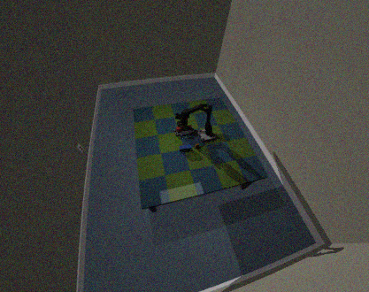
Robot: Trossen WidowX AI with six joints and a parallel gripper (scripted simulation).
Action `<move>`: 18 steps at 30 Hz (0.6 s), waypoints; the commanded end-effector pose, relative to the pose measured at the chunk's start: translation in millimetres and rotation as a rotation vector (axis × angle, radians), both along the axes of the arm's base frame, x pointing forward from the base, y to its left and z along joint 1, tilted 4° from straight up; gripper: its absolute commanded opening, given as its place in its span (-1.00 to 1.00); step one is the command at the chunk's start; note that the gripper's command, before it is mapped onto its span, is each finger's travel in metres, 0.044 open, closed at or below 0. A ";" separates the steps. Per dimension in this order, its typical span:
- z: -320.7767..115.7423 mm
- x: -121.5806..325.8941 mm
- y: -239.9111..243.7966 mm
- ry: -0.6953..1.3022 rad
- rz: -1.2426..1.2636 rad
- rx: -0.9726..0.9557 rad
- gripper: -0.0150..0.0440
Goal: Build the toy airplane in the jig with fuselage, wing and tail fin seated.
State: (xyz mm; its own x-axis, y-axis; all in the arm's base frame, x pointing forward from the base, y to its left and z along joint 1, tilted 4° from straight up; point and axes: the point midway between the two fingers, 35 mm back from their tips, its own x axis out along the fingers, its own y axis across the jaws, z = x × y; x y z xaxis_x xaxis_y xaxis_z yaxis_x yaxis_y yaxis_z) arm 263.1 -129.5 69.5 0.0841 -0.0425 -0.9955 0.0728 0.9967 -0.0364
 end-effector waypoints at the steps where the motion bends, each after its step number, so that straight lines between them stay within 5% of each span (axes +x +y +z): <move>1: -7.4 0.8 0.3 -0.002 0.003 0.002 0.17; 18: -19.0 0.8 -0.1 0.002 0.001 0.001 0.06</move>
